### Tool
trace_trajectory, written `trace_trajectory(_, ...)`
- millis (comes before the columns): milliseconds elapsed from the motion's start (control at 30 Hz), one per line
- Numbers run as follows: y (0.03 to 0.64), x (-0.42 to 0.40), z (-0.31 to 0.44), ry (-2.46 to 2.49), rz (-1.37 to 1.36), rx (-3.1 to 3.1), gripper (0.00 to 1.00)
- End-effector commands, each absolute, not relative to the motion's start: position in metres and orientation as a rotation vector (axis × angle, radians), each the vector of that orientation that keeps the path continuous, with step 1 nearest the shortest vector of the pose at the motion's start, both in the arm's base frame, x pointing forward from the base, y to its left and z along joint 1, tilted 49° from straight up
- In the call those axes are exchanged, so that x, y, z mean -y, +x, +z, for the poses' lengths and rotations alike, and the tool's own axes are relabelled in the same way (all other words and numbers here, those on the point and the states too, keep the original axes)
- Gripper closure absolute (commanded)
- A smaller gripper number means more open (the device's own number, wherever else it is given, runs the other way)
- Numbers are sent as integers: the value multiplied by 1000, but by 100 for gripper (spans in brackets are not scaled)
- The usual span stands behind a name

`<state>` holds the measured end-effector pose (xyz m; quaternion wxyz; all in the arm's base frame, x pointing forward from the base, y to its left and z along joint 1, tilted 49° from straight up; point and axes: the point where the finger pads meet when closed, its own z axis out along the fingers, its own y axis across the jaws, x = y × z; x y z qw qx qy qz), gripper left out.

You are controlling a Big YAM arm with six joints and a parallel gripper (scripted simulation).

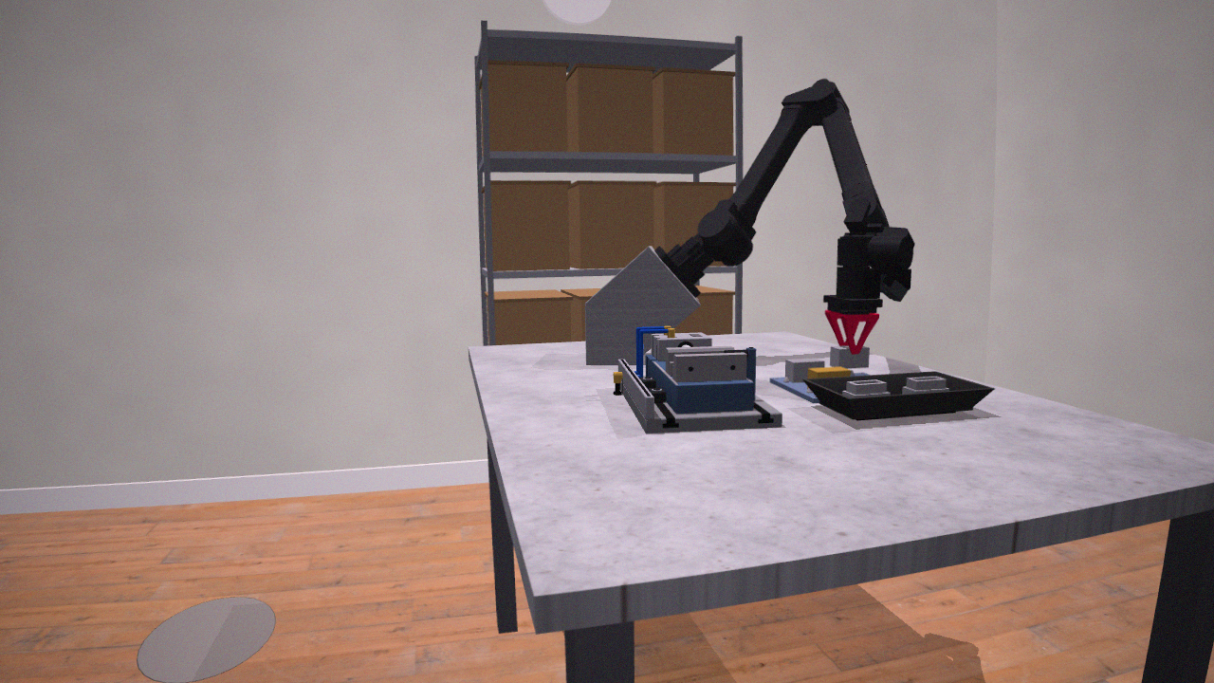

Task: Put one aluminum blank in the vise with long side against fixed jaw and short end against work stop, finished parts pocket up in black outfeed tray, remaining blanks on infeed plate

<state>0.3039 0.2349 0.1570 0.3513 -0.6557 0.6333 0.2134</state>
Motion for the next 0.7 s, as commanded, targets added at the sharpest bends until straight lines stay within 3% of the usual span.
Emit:
trace_trajectory(0, 315, -226, 182, -1678, 513, -1609, 100)
trace_trajectory(667, 308, -194, 212, -1679, 506, -1606, 100)
